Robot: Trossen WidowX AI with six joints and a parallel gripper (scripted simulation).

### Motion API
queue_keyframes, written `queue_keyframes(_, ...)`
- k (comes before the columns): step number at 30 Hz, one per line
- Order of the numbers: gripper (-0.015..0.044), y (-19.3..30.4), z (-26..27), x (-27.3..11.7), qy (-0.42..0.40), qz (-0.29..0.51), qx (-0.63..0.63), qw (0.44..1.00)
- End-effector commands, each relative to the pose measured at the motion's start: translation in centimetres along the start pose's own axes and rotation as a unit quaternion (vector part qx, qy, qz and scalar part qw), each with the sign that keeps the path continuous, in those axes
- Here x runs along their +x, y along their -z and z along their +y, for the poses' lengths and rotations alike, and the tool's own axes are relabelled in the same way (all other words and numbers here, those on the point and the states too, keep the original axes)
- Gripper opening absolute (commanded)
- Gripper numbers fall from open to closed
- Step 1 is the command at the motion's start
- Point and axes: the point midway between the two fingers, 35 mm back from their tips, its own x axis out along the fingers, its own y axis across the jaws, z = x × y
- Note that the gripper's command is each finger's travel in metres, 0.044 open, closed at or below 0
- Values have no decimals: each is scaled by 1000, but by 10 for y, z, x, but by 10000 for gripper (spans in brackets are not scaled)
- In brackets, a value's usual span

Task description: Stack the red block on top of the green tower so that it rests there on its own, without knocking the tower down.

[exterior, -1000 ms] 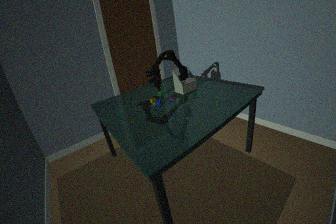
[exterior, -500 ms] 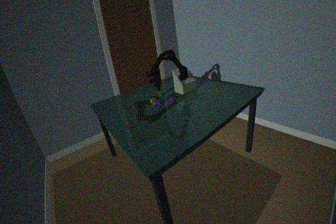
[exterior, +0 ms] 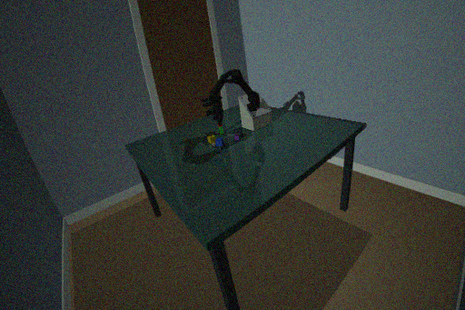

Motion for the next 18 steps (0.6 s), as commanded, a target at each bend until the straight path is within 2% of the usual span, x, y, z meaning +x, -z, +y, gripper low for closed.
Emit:
queue_keyframes(1, 53, 0, 0, 0, 0, 0, 0, 1000)
queue_keyframes(15, 420, 0, 0, 0, 0, 0, 0, 1000)
queue_keyframes(16, 440, 0, 0, 0, 0, 0, 0, 1000)
queue_keyframes(18, 440, 0, 0, 0, 0, 0, 0, 1000)
